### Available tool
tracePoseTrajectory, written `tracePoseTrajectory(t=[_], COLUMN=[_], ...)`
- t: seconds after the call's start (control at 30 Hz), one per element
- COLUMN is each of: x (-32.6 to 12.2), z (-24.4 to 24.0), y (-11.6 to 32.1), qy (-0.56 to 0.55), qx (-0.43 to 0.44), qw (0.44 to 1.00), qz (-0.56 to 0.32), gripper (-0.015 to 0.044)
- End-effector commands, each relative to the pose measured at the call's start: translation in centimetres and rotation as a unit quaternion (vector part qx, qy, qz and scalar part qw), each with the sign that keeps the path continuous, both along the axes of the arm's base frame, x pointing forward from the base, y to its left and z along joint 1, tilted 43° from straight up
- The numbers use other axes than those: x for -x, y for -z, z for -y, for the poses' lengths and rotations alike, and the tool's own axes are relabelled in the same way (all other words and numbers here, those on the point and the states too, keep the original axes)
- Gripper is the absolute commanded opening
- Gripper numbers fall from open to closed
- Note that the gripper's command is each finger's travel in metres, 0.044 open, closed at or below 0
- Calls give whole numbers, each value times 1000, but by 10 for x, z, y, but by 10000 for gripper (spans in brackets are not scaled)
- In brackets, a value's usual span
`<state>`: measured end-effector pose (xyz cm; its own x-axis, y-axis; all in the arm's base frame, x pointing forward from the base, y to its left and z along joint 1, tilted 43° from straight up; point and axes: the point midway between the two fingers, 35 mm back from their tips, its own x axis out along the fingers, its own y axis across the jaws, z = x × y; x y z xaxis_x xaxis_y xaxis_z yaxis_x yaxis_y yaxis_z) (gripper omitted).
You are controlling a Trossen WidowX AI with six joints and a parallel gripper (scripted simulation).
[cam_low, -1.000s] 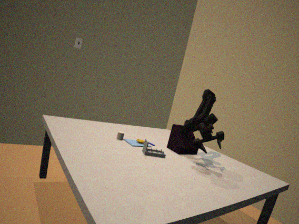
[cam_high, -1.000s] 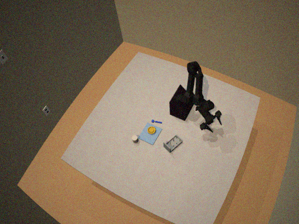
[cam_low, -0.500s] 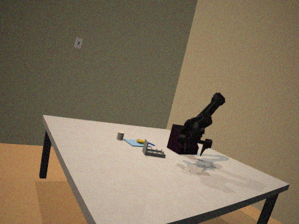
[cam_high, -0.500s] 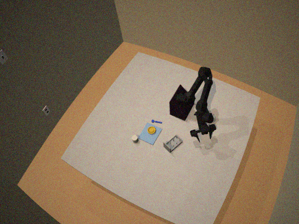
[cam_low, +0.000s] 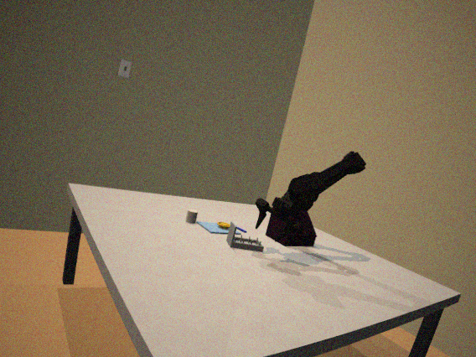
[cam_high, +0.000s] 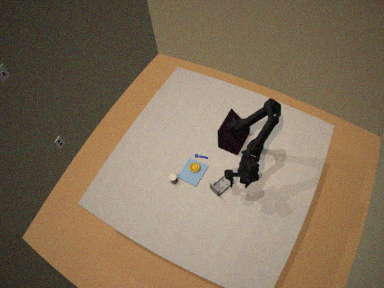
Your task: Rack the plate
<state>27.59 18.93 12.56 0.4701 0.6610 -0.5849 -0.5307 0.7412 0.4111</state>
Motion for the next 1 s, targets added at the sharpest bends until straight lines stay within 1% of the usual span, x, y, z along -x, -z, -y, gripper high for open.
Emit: tracePoseTrajectory(t=[0.0,0.27,0.47,0.73,0.97], x=[-21,-49,-53,-38,-15], z=[26,98,160,233,283], y=[16,57,86,114,128], qy=[12,28,29,22,17], qx=[42,108,114,63,-14], qw=[999,985,968,945,929], qz=[-30,-133,-222,-320,-370], gripper=[400,400,400,400,400])
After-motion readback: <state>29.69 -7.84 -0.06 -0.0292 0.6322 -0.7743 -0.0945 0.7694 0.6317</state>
